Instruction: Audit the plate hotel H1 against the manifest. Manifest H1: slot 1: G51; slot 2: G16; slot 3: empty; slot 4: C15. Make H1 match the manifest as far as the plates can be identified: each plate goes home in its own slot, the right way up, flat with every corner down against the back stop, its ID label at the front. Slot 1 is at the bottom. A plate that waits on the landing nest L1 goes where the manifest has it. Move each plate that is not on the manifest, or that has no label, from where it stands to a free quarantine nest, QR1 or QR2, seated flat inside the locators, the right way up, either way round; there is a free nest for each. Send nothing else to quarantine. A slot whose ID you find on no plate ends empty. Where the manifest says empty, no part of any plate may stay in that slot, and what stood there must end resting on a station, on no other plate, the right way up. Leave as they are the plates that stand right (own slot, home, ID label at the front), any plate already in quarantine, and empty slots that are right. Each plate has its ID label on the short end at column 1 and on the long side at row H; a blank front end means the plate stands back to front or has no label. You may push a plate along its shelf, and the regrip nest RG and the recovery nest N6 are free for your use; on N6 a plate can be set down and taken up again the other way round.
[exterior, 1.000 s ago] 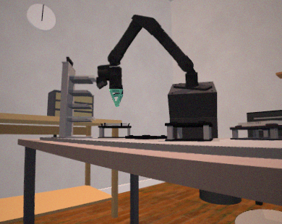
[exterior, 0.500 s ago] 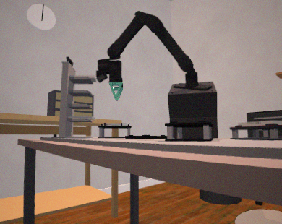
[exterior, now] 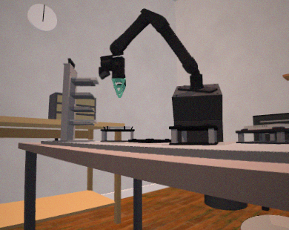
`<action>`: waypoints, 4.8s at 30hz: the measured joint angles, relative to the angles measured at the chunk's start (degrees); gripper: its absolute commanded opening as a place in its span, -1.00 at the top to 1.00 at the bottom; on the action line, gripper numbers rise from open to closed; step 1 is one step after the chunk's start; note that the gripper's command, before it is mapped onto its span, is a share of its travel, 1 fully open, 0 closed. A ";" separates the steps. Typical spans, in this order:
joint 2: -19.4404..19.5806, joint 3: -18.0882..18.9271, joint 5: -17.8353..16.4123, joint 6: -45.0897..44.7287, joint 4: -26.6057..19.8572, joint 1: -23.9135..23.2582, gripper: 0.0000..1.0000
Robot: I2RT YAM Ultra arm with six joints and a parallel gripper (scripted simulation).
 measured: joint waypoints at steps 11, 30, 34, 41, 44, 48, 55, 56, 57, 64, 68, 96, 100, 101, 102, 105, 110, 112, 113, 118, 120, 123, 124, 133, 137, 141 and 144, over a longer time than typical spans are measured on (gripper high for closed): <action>-3.28 -3.98 -0.02 2.03 0.39 2.60 -1.00; -15.50 -16.68 -0.15 10.32 6.54 8.96 -1.00; -18.53 -20.31 -0.31 12.63 10.34 9.60 -1.00; -27.39 -31.17 -0.02 18.49 19.52 12.92 -1.00; -31.19 -35.45 0.52 21.40 23.89 14.53 -1.00; -35.39 -39.95 1.33 24.94 28.46 16.61 -1.00; -41.81 -47.25 4.28 31.04 37.38 20.81 -1.00; -42.86 -48.43 4.70 31.91 38.56 21.53 -1.00; -43.71 -49.53 5.09 32.70 39.82 21.99 -1.00; -47.10 -56.30 8.33 37.00 49.53 23.47 -1.00; -47.93 -58.34 9.84 38.51 54.14 24.04 -1.00; -58.47 -69.92 24.59 48.24 70.38 38.53 -1.00; -60.30 -70.05 27.06 49.79 68.87 41.16 -1.00; -60.72 -70.20 27.78 50.18 68.46 41.75 -1.00; -61.24 -70.38 28.50 50.62 67.91 42.58 -1.00; -63.19 -70.73 30.73 51.98 66.14 45.59 -1.00; -66.42 -70.93 34.99 54.64 63.23 51.15 -1.00; -67.49 -70.93 36.85 55.84 62.01 53.48 -1.00; -68.00 -70.93 37.79 56.46 61.37 54.66 -1.00; -69.44 -70.93 41.70 59.01 58.90 58.60 -1.00; -69.96 -70.93 43.45 60.15 57.79 60.83 -1.00; -70.75 -70.77 46.21 62.14 56.02 64.70 -1.00; -70.97 -70.69 47.19 62.84 55.45 66.01 -1.00; -71.63 -69.77 53.37 67.69 51.71 72.13 -1.00; -71.56 -69.68 54.23 68.26 51.67 72.19 -1.00; -67.98 -70.90 54.82 68.70 54.55 72.83 -1.00; -65.05 -71.76 54.95 68.98 56.28 73.13 -1.00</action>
